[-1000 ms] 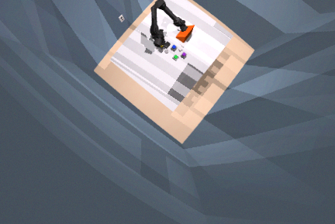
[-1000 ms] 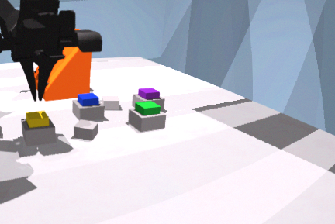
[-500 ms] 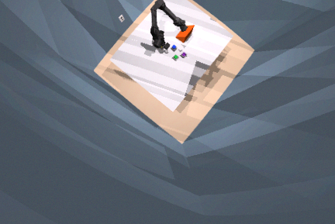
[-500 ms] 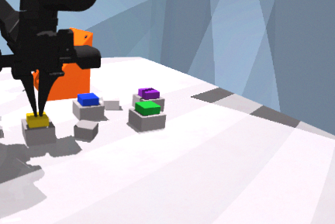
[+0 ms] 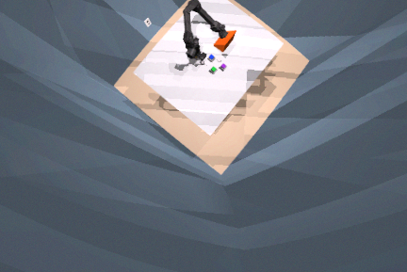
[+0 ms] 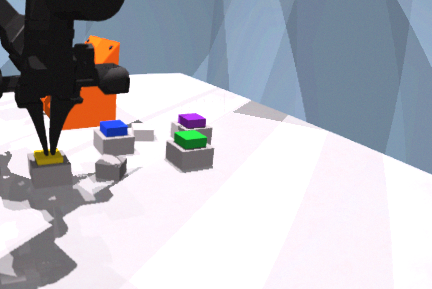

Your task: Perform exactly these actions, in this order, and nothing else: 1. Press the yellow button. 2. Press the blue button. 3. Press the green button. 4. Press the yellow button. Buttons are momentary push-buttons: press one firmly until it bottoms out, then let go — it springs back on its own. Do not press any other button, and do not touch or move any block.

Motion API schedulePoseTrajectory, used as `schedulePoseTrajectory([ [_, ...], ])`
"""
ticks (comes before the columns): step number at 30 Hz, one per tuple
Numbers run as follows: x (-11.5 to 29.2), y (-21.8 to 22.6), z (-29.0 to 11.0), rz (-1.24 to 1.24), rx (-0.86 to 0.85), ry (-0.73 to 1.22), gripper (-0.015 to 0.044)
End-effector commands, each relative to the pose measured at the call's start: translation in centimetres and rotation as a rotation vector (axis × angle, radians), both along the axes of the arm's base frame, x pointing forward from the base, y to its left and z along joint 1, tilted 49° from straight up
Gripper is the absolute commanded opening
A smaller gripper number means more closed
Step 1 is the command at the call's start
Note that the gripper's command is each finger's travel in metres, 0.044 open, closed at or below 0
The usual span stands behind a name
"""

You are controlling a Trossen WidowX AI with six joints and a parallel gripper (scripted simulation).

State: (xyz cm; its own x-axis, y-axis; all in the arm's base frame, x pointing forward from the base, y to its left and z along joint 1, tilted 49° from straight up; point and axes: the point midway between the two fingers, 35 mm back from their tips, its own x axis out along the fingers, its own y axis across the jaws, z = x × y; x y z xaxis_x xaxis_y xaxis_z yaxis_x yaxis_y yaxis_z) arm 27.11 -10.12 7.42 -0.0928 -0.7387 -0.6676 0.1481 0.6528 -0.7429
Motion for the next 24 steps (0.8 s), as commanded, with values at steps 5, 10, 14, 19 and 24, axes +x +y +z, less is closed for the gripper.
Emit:
schedulePoseTrajectory([
  [5,-0.2,-0.2,0.0,-0.002,-0.005,0.007,0.002],
  [10,0.1,2.4,2.2,-0.001,-0.004,0.007,0.002],
  [14,0.3,3.0,2.7,-0.001,-0.003,0.007,0.002],
  [19,0.8,6.8,6.2,-0.001,-0.002,0.008,0.002],
  [24,0.5,7.9,5.4,0.0,0.003,0.008,0.002],
])
